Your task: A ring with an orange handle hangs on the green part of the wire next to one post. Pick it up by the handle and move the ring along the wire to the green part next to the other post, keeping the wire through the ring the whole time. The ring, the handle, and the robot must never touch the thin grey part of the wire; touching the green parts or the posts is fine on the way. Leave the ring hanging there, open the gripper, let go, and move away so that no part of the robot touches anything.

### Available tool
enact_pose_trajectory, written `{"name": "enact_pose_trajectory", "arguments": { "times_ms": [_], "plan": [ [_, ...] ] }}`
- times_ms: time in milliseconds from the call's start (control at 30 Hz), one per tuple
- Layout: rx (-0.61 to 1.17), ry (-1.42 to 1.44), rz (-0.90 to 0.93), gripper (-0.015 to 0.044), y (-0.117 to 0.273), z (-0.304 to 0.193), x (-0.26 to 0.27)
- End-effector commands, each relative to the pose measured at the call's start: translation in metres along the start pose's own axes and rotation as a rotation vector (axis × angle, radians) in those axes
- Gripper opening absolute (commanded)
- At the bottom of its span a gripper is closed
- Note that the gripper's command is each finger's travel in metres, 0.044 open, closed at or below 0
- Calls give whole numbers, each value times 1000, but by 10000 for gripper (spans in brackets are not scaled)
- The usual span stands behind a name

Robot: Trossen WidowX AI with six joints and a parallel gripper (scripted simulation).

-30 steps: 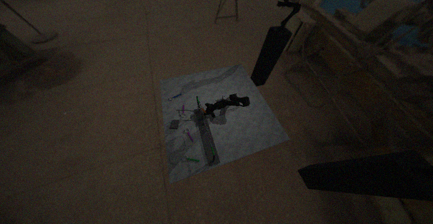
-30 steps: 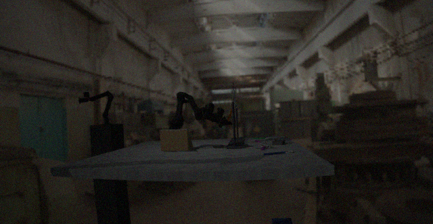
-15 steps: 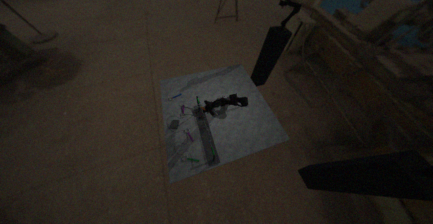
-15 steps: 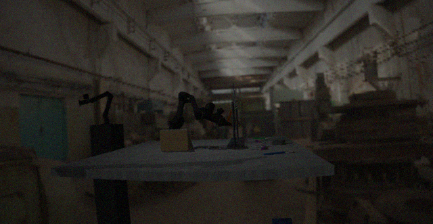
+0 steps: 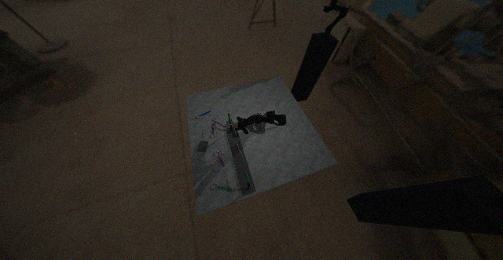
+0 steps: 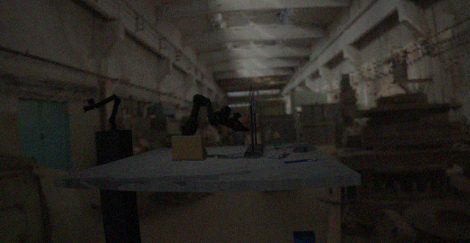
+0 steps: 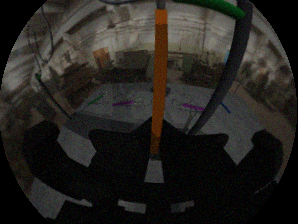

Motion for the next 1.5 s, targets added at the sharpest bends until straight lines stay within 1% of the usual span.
{"name": "enact_pose_trajectory", "arguments": {
  "times_ms": [0, 767, 1200, 1467],
  "plan": [
    [-2, 6, 0, -150, 1, 0, -5],
    [-3, 7, -1, -150, 4, -1, -27],
    [-3, 6, -1, -150, -2, -14, -28],
    [-3, 6, -1, -150, -2, -15, -28]
  ]
}}
Point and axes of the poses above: the point midway between the two fingers, 35 mm back from their tips, its own y axis back along the fingers, its own x axis across the jaws, z = x × y, the point moved 8 cm from there along y, back along the fingers, and after that the axes turned 2 degrees about y, right-handed, at the moved point
